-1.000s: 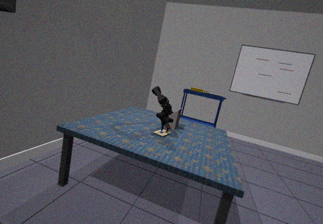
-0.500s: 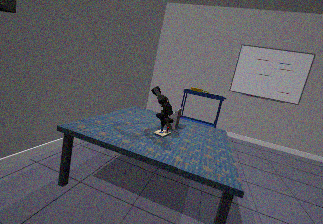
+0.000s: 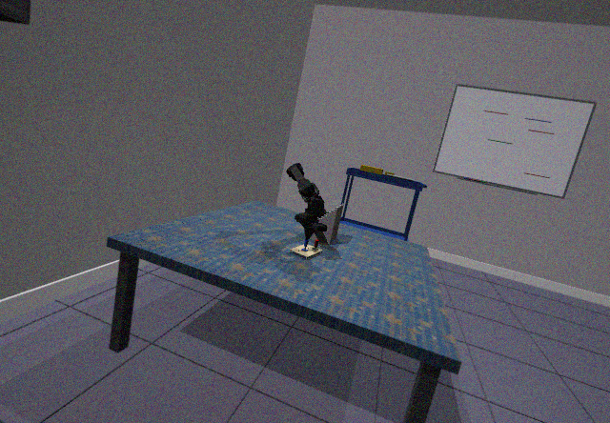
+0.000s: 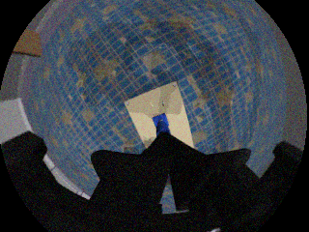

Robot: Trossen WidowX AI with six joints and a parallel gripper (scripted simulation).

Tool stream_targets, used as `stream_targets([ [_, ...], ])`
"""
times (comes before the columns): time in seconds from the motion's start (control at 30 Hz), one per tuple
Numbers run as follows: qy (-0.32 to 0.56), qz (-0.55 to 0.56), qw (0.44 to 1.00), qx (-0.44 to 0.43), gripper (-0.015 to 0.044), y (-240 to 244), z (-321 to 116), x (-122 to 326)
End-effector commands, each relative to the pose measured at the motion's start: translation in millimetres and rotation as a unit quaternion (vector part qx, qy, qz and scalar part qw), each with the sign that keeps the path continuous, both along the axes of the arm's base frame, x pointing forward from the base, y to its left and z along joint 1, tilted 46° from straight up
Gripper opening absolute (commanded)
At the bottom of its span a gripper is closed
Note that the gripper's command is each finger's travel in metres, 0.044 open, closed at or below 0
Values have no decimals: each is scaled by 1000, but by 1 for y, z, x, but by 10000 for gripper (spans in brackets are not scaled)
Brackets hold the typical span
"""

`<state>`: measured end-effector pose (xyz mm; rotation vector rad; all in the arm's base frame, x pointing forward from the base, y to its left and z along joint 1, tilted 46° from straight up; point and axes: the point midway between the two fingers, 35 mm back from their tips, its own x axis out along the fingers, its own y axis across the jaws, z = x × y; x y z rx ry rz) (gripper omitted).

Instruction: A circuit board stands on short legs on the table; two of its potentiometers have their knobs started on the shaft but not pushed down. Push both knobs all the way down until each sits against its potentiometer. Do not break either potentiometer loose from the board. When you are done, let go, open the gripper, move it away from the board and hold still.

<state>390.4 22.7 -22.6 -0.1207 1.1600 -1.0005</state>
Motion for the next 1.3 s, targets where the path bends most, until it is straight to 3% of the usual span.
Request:
stream_targets([
  [0.0,-2,-2,1000,-1,0,-4,-2,2],
  [1.27,-2,-2,1000,-1,0,-10,-7,2],
])
